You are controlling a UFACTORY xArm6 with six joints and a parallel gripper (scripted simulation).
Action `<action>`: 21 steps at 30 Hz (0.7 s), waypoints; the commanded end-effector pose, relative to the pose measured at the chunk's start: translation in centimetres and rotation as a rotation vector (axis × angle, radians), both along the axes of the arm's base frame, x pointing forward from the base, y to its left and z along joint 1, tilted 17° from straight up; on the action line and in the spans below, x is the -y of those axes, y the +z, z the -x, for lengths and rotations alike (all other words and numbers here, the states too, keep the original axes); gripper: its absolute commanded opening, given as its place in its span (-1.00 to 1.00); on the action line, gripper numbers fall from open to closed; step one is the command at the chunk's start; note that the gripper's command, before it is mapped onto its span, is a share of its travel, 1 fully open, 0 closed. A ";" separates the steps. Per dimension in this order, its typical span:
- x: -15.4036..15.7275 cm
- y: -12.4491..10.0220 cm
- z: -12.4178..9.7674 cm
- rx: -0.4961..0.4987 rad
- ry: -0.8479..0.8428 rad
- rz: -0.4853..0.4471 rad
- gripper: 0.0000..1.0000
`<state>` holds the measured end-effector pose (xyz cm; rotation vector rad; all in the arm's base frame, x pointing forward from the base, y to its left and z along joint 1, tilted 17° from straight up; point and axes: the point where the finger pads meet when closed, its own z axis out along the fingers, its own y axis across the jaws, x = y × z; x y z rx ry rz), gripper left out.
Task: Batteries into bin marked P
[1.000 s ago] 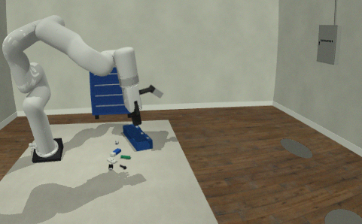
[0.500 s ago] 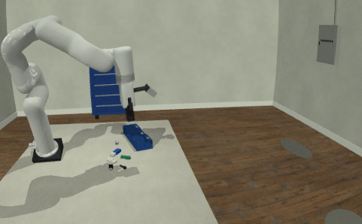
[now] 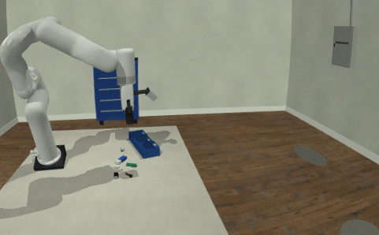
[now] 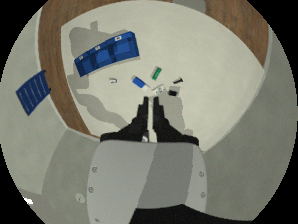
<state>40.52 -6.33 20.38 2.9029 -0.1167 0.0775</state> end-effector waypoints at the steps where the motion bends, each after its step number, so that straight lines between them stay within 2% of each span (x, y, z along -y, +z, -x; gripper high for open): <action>1: -2.0 -0.4 1.0 -0.008 -0.047 0.019 -0.85; 5: -2.0 -0.4 1.0 -0.008 -0.047 0.019 -0.85; 11: -4.4 -1.1 2.9 -0.019 -0.121 0.056 -0.85; 21: -4.5 -1.1 2.9 -0.019 -0.121 0.056 -0.85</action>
